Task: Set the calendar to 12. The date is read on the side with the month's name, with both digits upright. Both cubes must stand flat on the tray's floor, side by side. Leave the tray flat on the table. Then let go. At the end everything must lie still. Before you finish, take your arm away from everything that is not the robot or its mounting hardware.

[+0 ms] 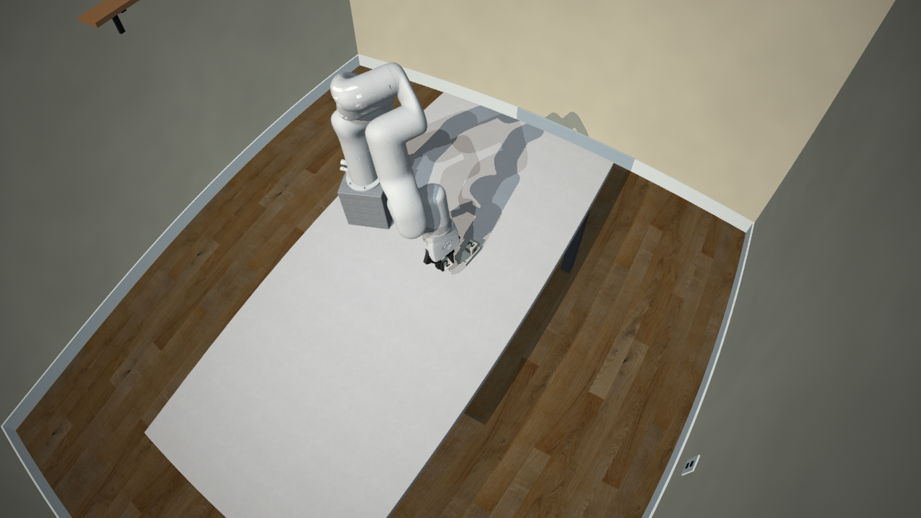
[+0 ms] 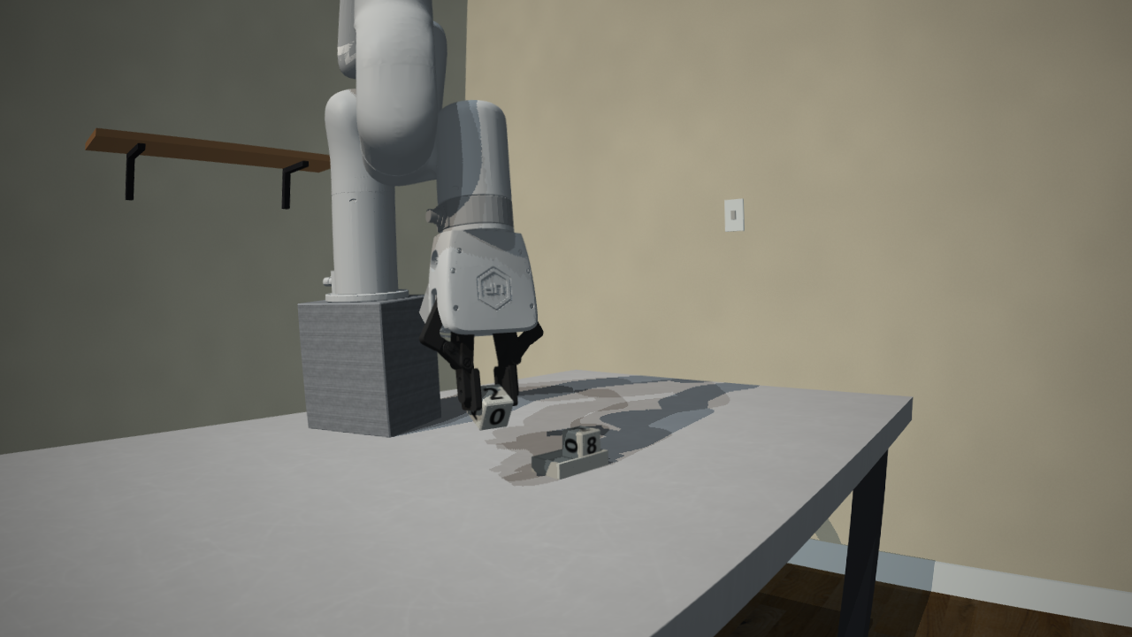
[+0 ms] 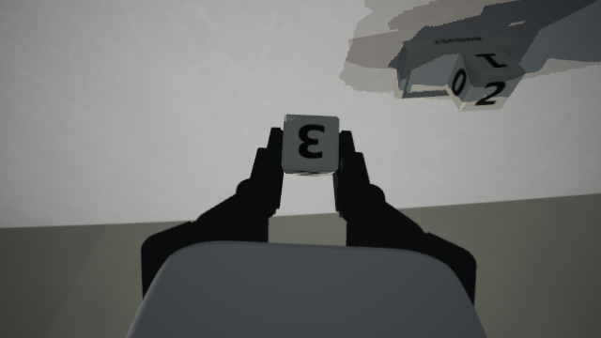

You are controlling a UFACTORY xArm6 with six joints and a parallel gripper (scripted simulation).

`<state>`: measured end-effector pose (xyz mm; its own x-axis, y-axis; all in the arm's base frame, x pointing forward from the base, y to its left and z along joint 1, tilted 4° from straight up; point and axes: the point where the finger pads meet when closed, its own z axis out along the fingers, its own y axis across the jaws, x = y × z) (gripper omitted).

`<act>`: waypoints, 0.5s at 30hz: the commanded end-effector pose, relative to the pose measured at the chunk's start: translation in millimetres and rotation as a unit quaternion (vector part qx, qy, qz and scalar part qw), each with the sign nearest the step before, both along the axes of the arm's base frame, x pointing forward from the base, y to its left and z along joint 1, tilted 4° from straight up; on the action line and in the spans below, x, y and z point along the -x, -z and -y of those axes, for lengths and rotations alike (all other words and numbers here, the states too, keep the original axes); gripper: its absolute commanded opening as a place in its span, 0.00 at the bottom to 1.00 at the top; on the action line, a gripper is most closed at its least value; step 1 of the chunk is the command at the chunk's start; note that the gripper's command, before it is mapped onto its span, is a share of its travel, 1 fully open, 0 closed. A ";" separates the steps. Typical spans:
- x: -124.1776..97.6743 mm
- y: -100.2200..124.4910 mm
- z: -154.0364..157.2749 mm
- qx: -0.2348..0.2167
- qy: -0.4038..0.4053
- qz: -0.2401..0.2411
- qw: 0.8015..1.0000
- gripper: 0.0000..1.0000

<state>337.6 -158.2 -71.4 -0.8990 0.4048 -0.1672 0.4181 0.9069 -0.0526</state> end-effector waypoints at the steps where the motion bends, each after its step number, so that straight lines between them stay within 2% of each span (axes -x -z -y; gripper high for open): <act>1: -2.2 -1.3 0.8 -0.011 0.000 -0.020 1.000 0.29; 15: -4.2 -0.9 8.5 -0.003 0.002 -0.033 0.999 0.29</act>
